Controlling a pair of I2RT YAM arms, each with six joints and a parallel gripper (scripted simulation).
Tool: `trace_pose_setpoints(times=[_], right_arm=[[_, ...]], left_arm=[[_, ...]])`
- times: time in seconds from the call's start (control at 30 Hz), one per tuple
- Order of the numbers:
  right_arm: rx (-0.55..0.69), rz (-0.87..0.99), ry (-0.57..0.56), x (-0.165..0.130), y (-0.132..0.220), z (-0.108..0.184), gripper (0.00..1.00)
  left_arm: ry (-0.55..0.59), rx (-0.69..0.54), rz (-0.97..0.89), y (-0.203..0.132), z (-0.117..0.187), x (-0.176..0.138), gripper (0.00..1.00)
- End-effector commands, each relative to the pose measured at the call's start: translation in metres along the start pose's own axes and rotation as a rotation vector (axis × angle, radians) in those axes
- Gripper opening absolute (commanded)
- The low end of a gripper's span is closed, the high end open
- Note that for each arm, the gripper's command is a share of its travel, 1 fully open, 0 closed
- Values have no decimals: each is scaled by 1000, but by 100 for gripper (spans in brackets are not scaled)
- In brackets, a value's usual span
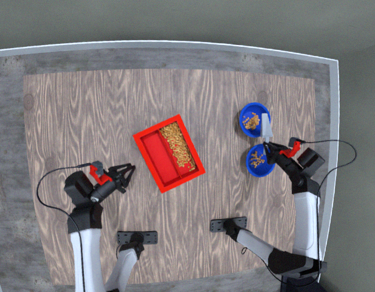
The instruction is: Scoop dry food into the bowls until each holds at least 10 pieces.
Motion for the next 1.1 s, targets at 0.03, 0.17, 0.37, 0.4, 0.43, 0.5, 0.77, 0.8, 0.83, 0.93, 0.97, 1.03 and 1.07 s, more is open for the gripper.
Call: trace_pose_setpoints(times=[0.03,0.17,0.37,0.4,0.43,0.5,0.77,0.8,0.83,0.93,0.97,1.03,1.07], right_arm=[[21,50,-63,15,7,2,0],[21,50,-63,15,7,2,0],[21,50,-63,15,7,2,0],[21,50,-63,15,7,2,0],[21,50,-63,15,7,2,0],[21,50,-63,15,7,2,0],[21,50,-63,15,7,2,0],[21,50,-63,15,7,2,0],[21,50,-63,15,7,2,0],[21,50,-63,15,7,2,0],[21,50,-63,15,7,2,0],[21,50,-63,15,7,2,0],[21,50,-63,15,7,2,0]], left_arm=[[-136,224,-196,-14,18,39,27],[-208,308,-279,-31,31,57,27],[-290,385,-348,-48,45,75,27],[-310,403,-363,-51,49,81,27],[-347,423,-389,-59,57,90,27],[-383,456,-410,-66,65,94,27],[-554,574,-486,-100,97,116,27],[-576,587,-492,-105,102,118,27],[-621,602,-503,-113,112,126,27],[-641,615,-510,-117,117,128,27],[-641,627,-511,-116,115,127,27],[-689,646,-509,-126,126,129,27],[-708,657,-511,-129,130,129,27]])
Point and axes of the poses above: on each arm, the point where the finger pads meet when closed, its own z axis back along the fingers, its own y axis across the jaws, x = y × z, the point moved 6 cm from there along z, back along the fingers, and after that the axes turned 13 degrees about -z, right-handed, at the moved point
